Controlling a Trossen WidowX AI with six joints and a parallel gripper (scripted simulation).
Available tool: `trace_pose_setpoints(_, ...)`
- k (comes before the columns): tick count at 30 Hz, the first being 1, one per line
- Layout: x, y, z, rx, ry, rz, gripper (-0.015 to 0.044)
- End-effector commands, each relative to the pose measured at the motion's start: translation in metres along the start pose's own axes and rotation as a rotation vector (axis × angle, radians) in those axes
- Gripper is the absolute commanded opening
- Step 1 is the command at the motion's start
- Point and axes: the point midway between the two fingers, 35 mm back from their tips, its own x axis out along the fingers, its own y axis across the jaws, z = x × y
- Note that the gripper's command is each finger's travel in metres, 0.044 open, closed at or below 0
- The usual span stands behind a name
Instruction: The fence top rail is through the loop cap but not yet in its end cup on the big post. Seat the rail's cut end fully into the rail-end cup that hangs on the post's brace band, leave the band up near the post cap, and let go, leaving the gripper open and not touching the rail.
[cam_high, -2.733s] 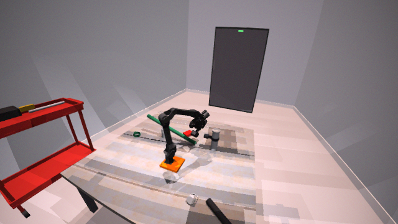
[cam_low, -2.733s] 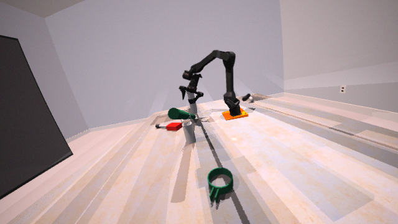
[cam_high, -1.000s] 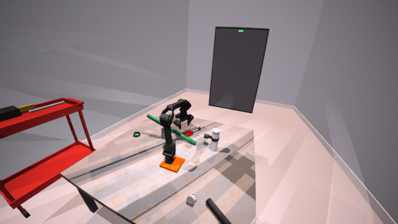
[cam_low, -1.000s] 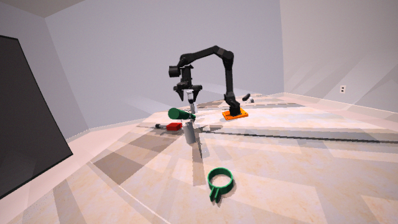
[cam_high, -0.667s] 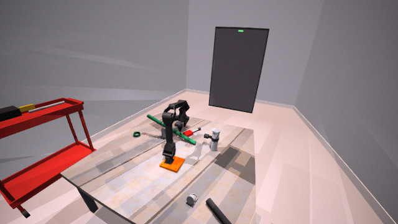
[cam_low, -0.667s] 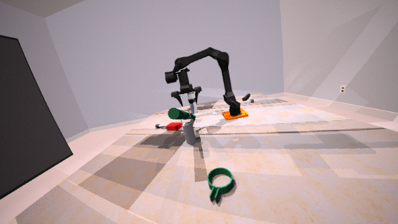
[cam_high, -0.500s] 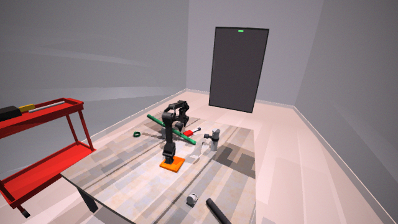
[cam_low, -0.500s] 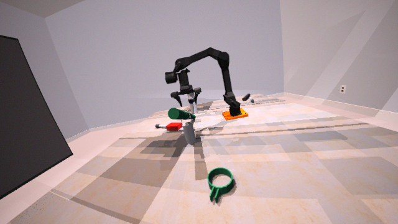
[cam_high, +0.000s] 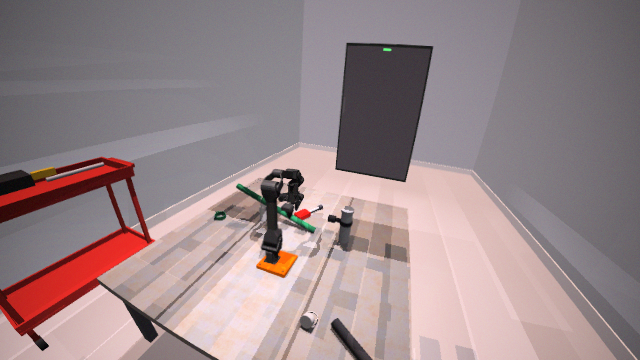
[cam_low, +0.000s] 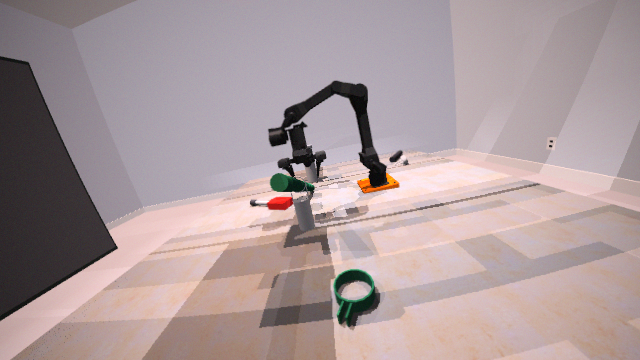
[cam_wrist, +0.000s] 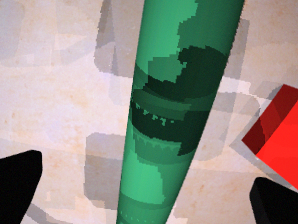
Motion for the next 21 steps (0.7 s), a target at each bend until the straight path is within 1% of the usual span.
trace_pose_setpoints(1,0.005,0.0,0.0,-0.002,0.003,-0.001,0.044)
trace_pose_setpoints(21,0.037,-0.001,0.0,-0.002,0.003,-0.001,0.044)
